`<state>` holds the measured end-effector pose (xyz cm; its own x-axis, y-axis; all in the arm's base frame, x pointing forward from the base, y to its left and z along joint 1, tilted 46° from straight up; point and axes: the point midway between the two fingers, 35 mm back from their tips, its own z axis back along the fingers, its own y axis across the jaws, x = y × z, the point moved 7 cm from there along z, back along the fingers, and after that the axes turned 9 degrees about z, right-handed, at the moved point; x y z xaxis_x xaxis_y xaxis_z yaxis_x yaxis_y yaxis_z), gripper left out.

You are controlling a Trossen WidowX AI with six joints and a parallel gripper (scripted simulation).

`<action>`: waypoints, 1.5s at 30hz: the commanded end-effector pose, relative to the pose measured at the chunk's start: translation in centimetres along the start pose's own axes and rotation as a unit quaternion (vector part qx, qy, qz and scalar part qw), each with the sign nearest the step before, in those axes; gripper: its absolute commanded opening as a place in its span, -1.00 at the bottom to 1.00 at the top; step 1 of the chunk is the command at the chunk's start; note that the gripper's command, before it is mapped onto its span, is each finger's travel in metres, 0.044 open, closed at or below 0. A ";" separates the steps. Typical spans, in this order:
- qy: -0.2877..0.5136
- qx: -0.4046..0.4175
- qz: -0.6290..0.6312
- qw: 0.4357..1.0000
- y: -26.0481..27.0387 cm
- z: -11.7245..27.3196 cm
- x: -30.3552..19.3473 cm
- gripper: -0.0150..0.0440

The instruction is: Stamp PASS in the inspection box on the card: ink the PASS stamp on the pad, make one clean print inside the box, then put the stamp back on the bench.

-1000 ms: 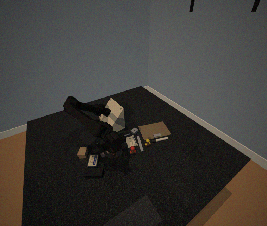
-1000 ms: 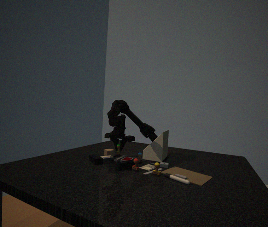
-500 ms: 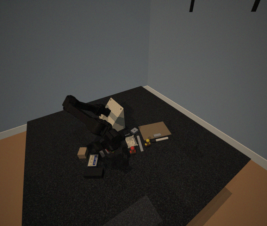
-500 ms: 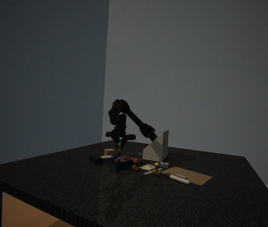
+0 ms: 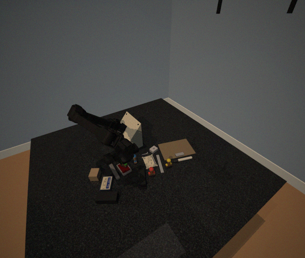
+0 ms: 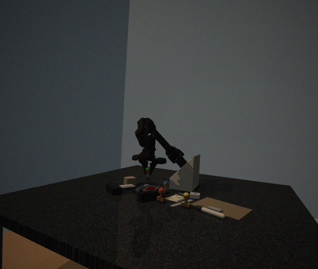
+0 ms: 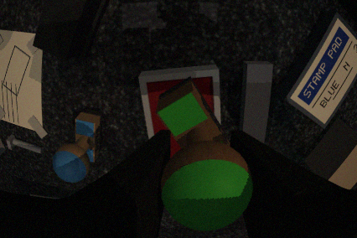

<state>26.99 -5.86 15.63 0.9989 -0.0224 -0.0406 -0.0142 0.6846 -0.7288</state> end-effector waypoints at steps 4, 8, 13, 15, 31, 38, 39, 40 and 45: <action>-0.001 -0.001 -0.002 1.000 0.8 -0.1 -2.9 -0.49; -0.001 -0.001 -0.002 1.000 1.0 -0.2 -3.5 -0.49; -0.001 -0.001 -0.001 1.000 1.0 -0.5 -3.5 -0.49; -0.001 -0.001 -0.001 1.000 1.0 -0.6 -3.5 -0.49; -0.001 0.000 -0.001 1.000 1.1 -1.6 -3.4 -0.49; -0.001 0.000 0.000 1.000 1.1 -2.1 -3.4 -0.49; -0.001 0.000 0.000 1.000 1.1 -2.2 -3.4 -0.49; -0.001 0.000 0.000 1.000 1.1 -2.2 -3.4 -0.49; -0.001 0.000 0.000 1.000 1.1 -2.6 -3.4 -0.49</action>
<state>23.56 -6.74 13.43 0.9992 -0.0248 -0.0315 -0.0060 0.6855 -0.7281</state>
